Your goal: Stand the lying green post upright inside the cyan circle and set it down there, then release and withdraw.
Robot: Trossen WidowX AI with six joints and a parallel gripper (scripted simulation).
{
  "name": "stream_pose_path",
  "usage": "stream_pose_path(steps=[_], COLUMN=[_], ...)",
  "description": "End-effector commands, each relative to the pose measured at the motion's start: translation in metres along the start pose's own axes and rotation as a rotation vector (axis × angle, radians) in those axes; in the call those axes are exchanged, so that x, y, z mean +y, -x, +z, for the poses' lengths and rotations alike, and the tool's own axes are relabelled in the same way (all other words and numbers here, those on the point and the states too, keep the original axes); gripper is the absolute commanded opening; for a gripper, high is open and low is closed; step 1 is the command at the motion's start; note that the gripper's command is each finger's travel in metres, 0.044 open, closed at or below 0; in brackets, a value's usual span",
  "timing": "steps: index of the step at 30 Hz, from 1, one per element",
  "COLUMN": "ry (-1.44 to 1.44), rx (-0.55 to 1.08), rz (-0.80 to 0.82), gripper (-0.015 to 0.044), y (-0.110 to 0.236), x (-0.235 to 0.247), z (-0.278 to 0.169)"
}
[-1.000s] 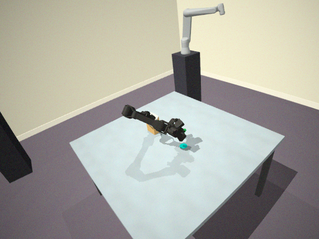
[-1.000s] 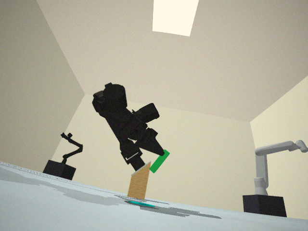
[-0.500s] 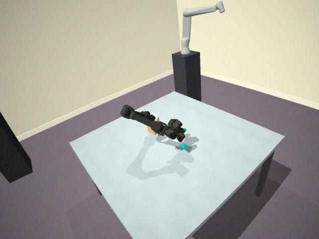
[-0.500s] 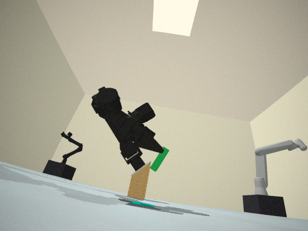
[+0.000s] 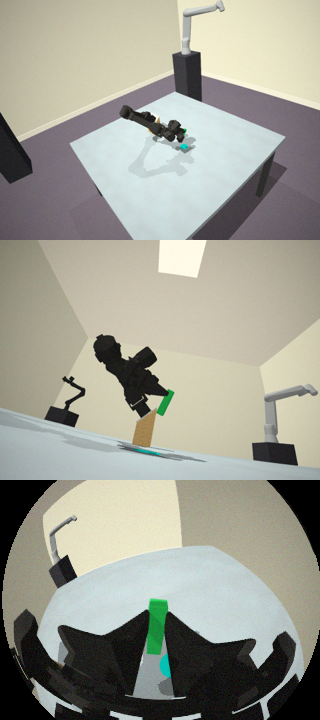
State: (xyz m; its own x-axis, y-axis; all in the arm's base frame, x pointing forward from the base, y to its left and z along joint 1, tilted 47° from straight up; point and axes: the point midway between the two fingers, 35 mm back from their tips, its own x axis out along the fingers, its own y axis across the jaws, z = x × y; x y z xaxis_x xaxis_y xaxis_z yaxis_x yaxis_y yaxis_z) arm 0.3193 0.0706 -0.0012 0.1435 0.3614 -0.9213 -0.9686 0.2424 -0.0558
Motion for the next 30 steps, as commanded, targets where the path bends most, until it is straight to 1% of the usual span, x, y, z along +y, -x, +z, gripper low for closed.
stream_pose_path(steps=[1, 30], ry=[0.022, 0.120], rx=[-0.036, -0.226], rz=[-0.016, -0.109], gripper=[0.0023, 0.0023], y=[0.004, 0.021], x=[-0.001, -0.003], z=[0.003, 0.006])
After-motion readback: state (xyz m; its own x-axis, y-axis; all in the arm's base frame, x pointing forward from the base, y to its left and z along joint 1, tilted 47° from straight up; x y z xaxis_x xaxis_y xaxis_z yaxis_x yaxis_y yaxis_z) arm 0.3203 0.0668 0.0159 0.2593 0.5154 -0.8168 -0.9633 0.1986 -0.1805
